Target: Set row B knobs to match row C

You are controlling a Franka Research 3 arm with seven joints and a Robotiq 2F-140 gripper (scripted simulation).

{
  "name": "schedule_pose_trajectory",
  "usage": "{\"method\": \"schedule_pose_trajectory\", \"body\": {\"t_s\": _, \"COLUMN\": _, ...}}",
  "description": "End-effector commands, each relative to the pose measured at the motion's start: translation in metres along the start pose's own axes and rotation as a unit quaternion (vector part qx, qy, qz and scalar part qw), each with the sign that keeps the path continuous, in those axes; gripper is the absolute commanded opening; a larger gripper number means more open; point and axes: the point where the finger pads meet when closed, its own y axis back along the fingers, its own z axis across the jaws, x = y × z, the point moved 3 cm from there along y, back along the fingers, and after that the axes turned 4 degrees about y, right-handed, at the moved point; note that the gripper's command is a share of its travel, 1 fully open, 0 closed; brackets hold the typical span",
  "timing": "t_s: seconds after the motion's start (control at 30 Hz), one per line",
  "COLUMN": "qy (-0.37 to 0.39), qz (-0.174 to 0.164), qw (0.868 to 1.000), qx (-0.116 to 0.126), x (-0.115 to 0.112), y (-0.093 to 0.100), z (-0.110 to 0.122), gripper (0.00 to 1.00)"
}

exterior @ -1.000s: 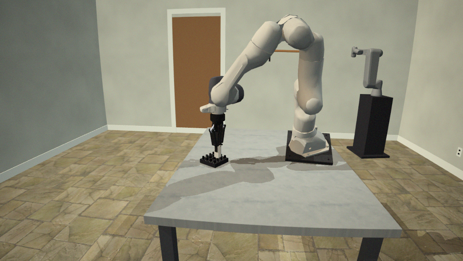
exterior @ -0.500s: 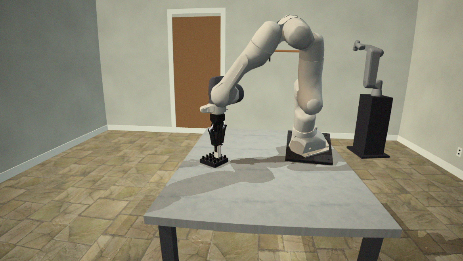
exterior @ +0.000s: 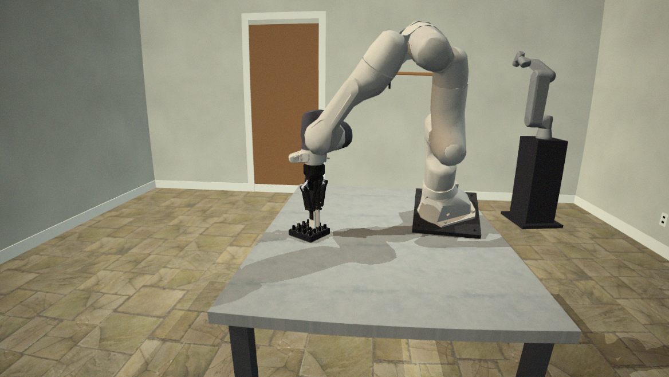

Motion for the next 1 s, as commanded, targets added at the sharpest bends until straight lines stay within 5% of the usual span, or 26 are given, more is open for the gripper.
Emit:
{"method": "schedule_pose_trajectory", "body": {"t_s": 0.0, "qy": -0.003, "qz": 0.001, "qw": 1.0, "qx": -0.001, "x": 0.0, "y": 0.0, "z": -0.002, "gripper": 0.12}}
{"method": "schedule_pose_trajectory", "body": {"t_s": 0.97, "qy": -0.003, "qz": 0.001, "qw": 1.0, "qx": -0.001, "x": 0.0, "y": 0.01, "z": -0.002, "gripper": 0.12}}
